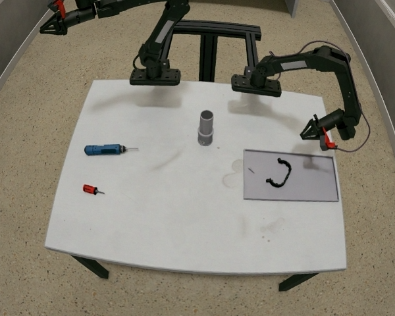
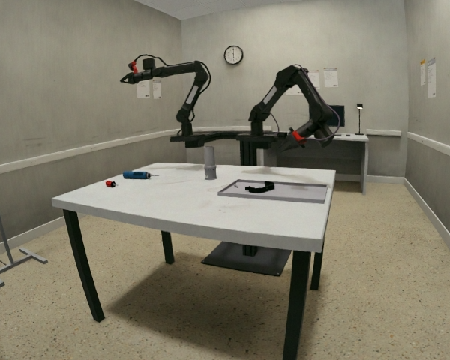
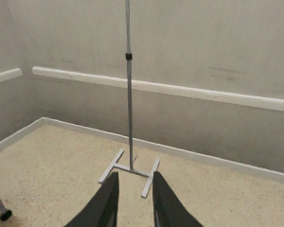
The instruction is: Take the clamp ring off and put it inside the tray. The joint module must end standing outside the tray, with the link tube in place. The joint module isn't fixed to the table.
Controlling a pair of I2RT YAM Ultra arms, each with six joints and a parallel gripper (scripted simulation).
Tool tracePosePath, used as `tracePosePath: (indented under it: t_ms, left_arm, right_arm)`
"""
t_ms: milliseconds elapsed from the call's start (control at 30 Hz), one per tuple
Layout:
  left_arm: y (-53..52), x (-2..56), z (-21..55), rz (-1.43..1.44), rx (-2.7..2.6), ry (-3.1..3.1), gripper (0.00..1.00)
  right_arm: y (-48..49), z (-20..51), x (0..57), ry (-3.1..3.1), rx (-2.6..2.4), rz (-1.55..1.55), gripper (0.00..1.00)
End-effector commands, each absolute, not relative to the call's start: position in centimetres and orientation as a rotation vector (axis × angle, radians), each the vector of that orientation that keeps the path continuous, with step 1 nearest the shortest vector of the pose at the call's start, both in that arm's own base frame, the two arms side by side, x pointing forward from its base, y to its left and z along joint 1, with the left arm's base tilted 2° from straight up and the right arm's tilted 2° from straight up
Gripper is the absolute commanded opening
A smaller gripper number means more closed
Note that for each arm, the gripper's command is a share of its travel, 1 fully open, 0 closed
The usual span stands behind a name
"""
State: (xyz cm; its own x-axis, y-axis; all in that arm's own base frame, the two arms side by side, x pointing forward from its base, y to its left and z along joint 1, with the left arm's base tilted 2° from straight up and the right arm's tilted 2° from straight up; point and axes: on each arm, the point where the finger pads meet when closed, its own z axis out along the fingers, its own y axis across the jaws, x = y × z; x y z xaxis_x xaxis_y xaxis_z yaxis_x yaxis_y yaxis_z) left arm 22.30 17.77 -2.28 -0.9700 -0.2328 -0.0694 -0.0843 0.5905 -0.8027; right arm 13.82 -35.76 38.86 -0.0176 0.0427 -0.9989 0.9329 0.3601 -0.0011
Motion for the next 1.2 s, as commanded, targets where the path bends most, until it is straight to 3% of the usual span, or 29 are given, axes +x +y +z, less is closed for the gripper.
tracePosePath:
  t_ms: [0, 167, 567, 733, 1167]
  left_arm:
    - [17.3, 22.4, -1.0, -1.327, -0.251, 2.635, 0.20]
    - [17.3, 22.4, -1.0, -1.327, -0.251, 2.635, 0.20]
    - [23.1, 22.4, 0.0, -0.804, -0.359, 2.765, 0.20]
    - [22.8, 22.7, 0.0, -0.808, -0.338, 2.771, 0.20]
    - [28.6, 22.9, 4.1, -0.306, -0.489, 2.731, 0.20]
  right_arm:
    - [-35.1, 42.8, 14.0, 1.316, 0.902, -0.943, 0.20]
    - [-35.1, 42.8, 14.0, 1.316, 0.902, -0.943, 0.20]
    - [-35.1, 42.8, 14.0, 1.316, 0.902, -0.943, 0.20]
    - [-35.1, 42.8, 14.0, 1.316, 0.902, -0.943, 0.20]
    - [-35.1, 42.8, 14.0, 1.316, 0.902, -0.943, 0.20]
